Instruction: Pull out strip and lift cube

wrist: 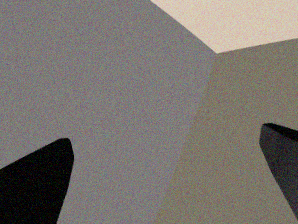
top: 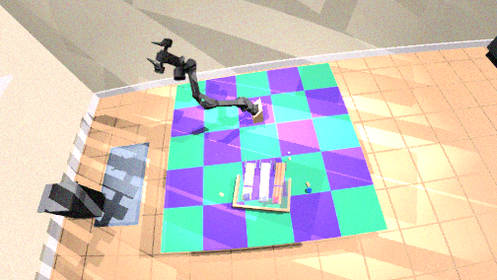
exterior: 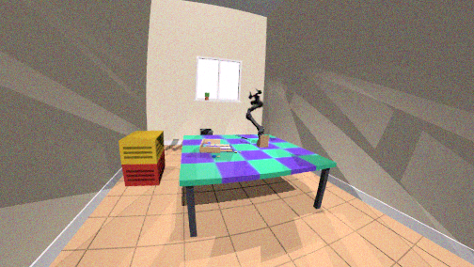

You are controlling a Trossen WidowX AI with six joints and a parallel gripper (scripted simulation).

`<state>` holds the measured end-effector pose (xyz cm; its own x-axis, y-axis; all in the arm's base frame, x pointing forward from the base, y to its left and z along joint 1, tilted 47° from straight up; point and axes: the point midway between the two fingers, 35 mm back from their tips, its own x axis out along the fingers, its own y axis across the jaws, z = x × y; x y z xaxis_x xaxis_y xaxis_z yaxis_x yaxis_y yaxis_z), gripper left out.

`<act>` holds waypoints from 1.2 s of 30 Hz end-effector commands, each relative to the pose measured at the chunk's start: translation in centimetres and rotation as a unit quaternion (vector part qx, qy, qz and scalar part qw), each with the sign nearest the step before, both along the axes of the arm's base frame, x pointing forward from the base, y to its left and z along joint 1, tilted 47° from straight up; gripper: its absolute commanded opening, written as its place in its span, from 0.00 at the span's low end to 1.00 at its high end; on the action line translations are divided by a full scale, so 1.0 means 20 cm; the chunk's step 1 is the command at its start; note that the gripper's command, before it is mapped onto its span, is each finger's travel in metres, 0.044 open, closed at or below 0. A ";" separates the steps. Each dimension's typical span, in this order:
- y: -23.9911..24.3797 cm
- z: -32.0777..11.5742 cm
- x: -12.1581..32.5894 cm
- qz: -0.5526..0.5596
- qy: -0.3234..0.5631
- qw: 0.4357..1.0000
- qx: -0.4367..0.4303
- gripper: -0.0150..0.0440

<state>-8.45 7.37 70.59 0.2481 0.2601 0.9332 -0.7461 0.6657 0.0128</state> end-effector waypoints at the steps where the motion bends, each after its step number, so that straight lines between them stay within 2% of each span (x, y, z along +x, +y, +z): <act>1: 0.00 0.00 0.00 0.000 -0.001 1.000 0.000 0.93; 5: 0.07 -0.03 -0.07 -0.010 -0.023 1.000 -0.011 0.93; 12: 0.34 -0.14 -0.22 -0.051 -0.100 0.991 -0.067 0.93; 20: 0.81 -0.42 -0.27 -0.081 -0.142 0.969 -0.183 0.93; 27: 1.21 -0.73 -0.10 -0.117 -0.130 0.938 -0.298 0.93; 36: 1.55 -1.18 0.34 -0.176 -0.060 0.882 -0.433 0.93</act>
<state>-4.73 36.77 49.90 0.2915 0.8007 0.5233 -0.4615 0.5969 -0.6562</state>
